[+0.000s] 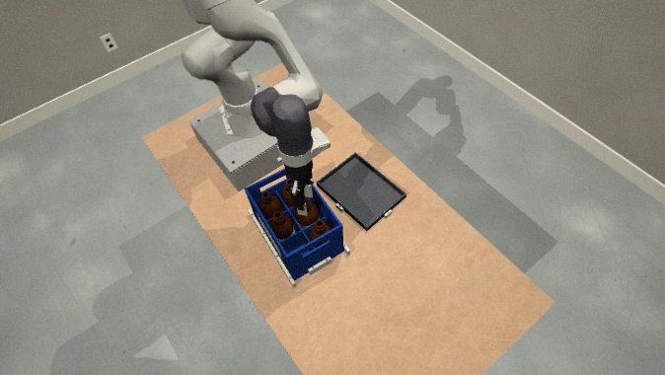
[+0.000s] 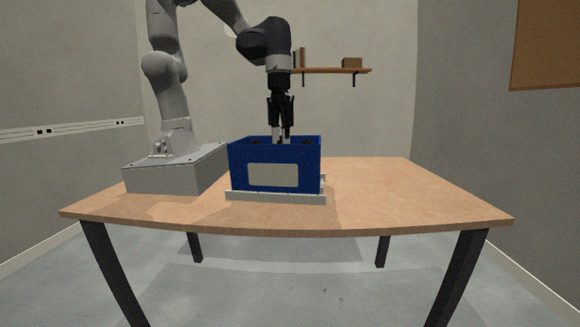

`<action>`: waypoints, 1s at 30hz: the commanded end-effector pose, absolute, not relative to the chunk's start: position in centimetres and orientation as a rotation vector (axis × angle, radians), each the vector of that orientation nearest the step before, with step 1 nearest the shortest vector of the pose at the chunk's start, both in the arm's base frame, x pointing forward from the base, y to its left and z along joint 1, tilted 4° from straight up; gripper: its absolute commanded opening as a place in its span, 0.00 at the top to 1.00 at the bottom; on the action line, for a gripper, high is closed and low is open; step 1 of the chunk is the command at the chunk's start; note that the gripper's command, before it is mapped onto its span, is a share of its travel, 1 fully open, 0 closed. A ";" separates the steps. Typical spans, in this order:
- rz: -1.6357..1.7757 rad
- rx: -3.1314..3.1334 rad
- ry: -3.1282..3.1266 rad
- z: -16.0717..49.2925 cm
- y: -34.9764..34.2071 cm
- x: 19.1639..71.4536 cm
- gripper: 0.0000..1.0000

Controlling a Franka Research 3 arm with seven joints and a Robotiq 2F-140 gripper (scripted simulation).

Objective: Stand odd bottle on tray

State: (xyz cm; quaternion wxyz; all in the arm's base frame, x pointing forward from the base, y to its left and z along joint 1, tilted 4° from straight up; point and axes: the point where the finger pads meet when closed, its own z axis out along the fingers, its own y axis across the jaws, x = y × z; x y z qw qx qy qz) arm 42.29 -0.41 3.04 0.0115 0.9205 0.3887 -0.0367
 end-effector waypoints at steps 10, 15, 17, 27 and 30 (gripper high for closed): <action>-0.113 2.873 1.212 3.0 -0.5 42.3 0.56; -0.113 2.873 1.212 3.0 -0.5 42.3 0.56; -0.113 2.873 1.212 3.0 -0.5 42.3 0.56; -0.113 2.873 1.212 3.0 -0.5 42.3 0.56; -0.113 2.873 1.212 3.0 -0.5 42.3 0.90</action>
